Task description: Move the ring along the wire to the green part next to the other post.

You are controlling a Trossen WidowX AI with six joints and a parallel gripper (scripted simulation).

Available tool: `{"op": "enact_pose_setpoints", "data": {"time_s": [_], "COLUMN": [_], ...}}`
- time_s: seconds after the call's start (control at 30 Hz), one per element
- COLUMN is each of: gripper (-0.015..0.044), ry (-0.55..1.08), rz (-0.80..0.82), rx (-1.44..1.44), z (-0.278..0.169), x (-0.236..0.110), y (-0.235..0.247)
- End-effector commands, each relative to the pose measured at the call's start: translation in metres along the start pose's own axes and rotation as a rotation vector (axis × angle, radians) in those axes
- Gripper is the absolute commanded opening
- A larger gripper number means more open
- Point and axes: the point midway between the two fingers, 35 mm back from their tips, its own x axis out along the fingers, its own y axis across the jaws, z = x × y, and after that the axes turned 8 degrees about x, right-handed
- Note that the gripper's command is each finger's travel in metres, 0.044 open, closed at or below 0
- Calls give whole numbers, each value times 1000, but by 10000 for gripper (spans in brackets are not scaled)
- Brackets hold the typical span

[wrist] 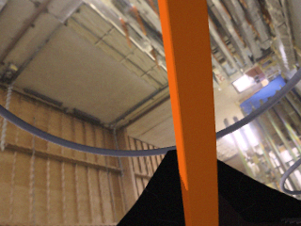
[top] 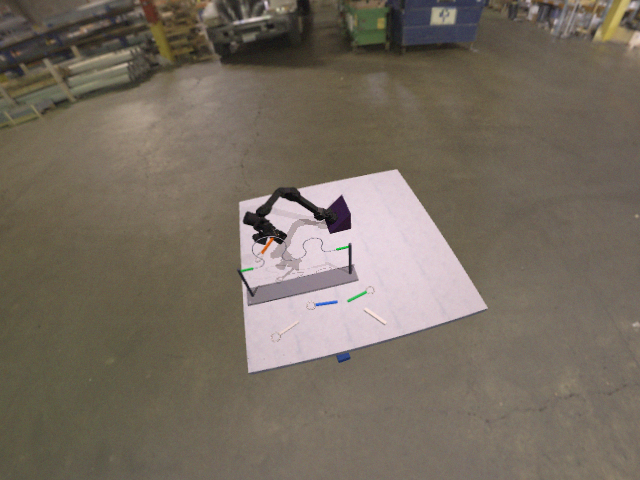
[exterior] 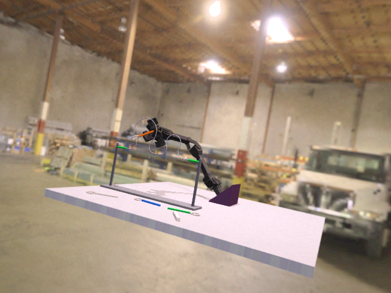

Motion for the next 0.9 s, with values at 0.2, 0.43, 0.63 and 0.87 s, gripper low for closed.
{"op": "enact_pose_setpoints", "data": {"time_s": [0.2, 0.43, 0.63, 0.87], "gripper": [-150, -150, -150, -150], "ry": [-23, -99, -106, -113], "rz": [-29, -51, -81, -117], "rx": [-64, -139, -207, -287], "z": [1, 3, 4, 5], "x": [2, 12, 12, 11], "y": [2, -1, -4, -7]}}
